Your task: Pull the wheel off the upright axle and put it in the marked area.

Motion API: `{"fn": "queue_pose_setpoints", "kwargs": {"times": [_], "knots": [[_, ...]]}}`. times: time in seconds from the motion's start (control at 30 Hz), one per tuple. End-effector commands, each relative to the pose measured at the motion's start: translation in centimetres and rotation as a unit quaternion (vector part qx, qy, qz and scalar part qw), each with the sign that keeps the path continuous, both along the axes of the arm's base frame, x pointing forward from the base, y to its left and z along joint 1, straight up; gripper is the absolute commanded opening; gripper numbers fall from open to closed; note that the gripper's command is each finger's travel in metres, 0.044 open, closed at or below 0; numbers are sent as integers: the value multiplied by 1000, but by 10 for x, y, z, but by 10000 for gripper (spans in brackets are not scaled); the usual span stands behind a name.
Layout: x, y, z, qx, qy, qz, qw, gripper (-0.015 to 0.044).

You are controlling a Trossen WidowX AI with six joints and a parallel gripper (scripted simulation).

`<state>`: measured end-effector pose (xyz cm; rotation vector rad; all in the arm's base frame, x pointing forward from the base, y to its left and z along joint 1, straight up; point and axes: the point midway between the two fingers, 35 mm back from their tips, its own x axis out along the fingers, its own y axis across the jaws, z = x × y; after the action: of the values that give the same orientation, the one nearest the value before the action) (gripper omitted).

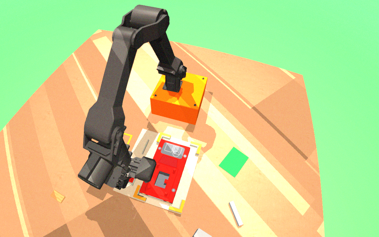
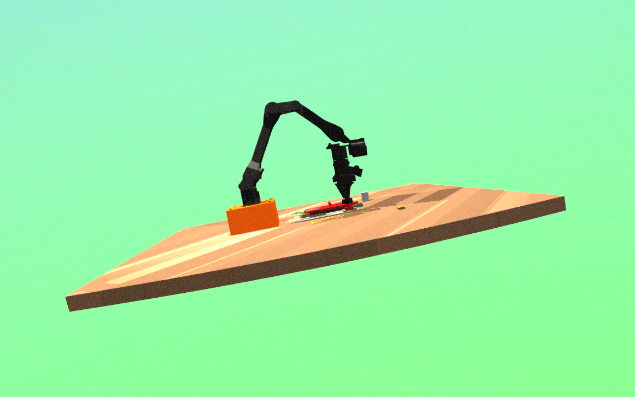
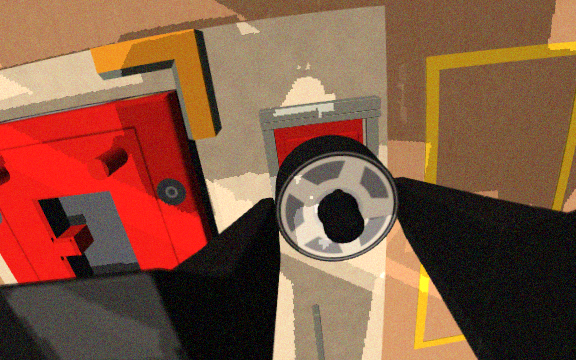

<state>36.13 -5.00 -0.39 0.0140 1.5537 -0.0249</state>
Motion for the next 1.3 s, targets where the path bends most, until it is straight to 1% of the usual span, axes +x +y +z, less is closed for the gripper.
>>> {"fn": "queue_pose_setpoints", "kwargs": {"times": [0.0,1.27], "knots": [[-2,0,17,-1,-4,-2,1000,0],[-2,1,30,-1,-6,-2,1000,0]]}}
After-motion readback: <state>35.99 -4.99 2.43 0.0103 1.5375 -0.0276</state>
